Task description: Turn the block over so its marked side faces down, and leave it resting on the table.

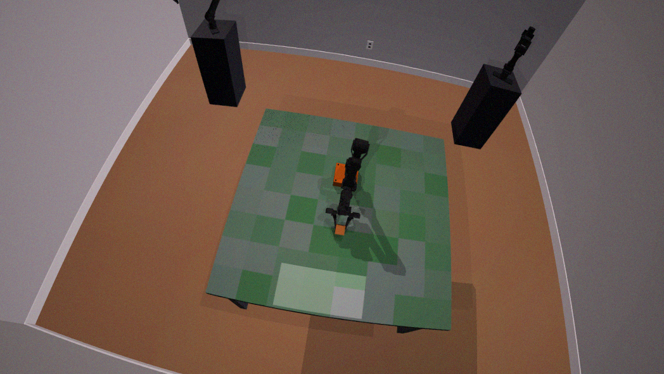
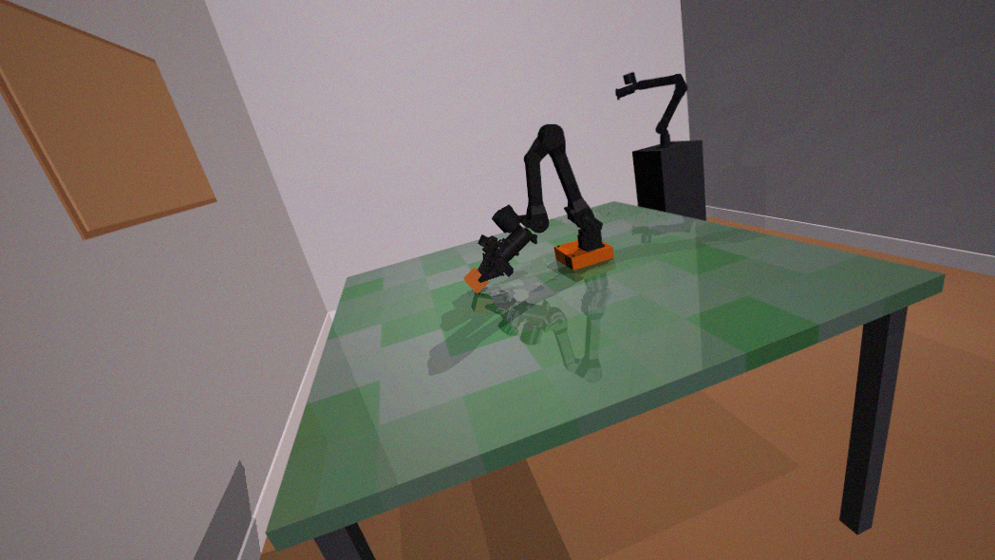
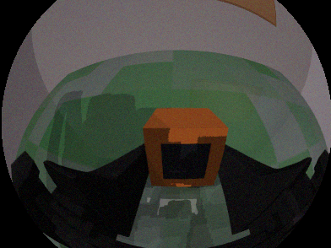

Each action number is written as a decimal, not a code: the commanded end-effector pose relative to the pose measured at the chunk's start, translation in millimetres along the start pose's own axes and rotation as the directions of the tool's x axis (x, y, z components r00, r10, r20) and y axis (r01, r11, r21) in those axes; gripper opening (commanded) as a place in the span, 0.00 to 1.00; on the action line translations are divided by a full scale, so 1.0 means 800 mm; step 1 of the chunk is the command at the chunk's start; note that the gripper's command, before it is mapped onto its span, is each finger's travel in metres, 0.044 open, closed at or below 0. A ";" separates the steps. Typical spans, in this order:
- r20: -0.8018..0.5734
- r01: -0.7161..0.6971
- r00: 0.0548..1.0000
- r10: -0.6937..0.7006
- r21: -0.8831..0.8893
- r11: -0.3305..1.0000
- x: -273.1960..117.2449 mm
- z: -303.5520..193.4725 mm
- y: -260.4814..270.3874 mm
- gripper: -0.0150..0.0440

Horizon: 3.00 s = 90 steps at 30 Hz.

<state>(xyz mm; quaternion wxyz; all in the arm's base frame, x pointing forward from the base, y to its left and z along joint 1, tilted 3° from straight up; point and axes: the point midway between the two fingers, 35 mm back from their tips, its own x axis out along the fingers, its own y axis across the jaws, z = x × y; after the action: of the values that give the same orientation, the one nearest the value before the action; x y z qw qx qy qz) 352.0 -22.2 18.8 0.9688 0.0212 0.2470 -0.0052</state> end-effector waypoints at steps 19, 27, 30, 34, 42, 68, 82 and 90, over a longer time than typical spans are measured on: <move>0.010 -0.004 1.000 0.004 0.004 1.000 -0.001 0.002 0.001 0.83; 0.010 -0.004 1.000 0.004 0.004 1.000 -0.001 0.002 0.001 1.00; 0.010 -0.004 1.000 0.004 0.004 1.000 -0.001 0.002 0.001 1.00; 0.010 -0.004 1.000 0.004 0.004 1.000 -0.001 0.002 0.001 1.00; 0.010 -0.004 1.000 0.004 0.004 1.000 -0.001 0.002 0.001 1.00; -0.364 -0.017 0.931 0.016 -0.001 1.000 -0.021 0.046 0.000 1.00; -0.495 -0.004 0.869 0.005 0.003 1.000 -0.064 0.066 0.000 1.00; -0.495 -0.004 0.869 0.005 0.003 1.000 -0.064 0.066 0.000 1.00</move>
<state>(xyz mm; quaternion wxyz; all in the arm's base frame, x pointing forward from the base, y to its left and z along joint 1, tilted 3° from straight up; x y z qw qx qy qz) 341.0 -23.8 67.0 0.8840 0.0281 0.4666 0.0010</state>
